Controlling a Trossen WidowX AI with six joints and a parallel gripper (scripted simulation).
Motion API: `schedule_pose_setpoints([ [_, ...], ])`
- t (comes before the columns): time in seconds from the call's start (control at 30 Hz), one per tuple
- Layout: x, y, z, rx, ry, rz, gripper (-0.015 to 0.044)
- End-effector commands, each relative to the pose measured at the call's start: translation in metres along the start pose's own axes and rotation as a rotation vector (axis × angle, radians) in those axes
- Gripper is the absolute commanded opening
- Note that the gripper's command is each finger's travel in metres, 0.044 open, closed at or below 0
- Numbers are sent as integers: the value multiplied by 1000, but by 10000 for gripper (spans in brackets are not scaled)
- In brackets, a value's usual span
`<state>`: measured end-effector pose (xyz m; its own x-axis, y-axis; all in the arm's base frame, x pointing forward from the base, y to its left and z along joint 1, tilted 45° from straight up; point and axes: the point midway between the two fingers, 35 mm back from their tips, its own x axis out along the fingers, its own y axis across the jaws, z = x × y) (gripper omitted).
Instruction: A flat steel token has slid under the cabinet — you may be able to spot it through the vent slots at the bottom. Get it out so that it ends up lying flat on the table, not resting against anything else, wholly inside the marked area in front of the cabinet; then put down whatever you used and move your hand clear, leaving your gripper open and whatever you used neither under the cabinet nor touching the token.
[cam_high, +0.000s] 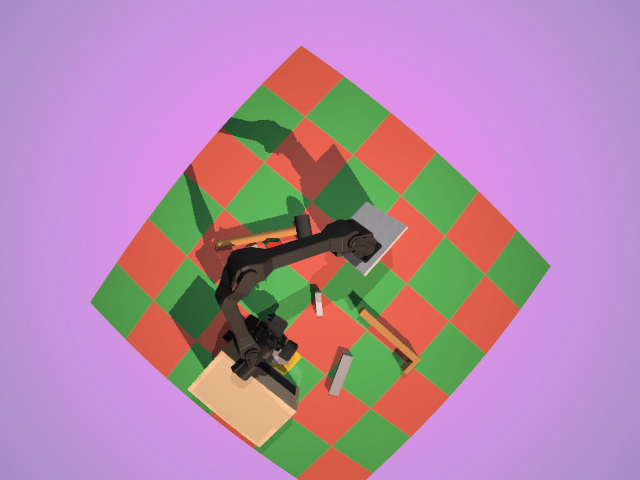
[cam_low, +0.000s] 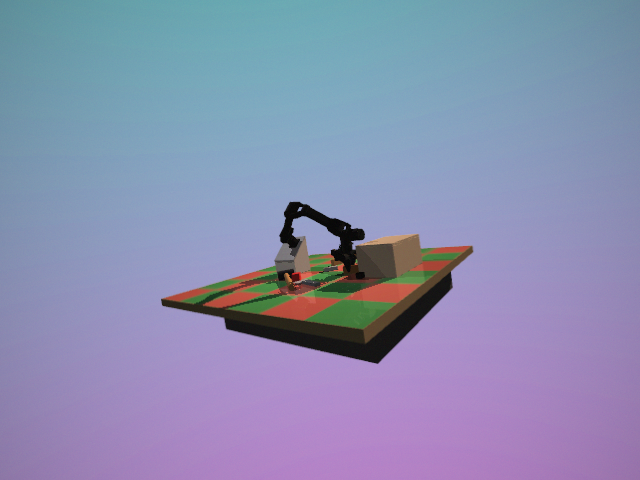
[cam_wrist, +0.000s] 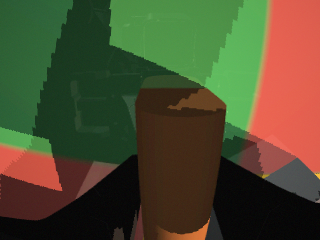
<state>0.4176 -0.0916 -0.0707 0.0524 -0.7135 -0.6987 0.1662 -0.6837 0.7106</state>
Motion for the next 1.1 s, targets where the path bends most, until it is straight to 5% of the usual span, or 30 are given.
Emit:
schedule_pose_setpoints([
  [0.0, 1, -6, 1, -7, 0, -14, 0],
  [1.07, 1, -2, 26, -8, -1, -14, 0],
])
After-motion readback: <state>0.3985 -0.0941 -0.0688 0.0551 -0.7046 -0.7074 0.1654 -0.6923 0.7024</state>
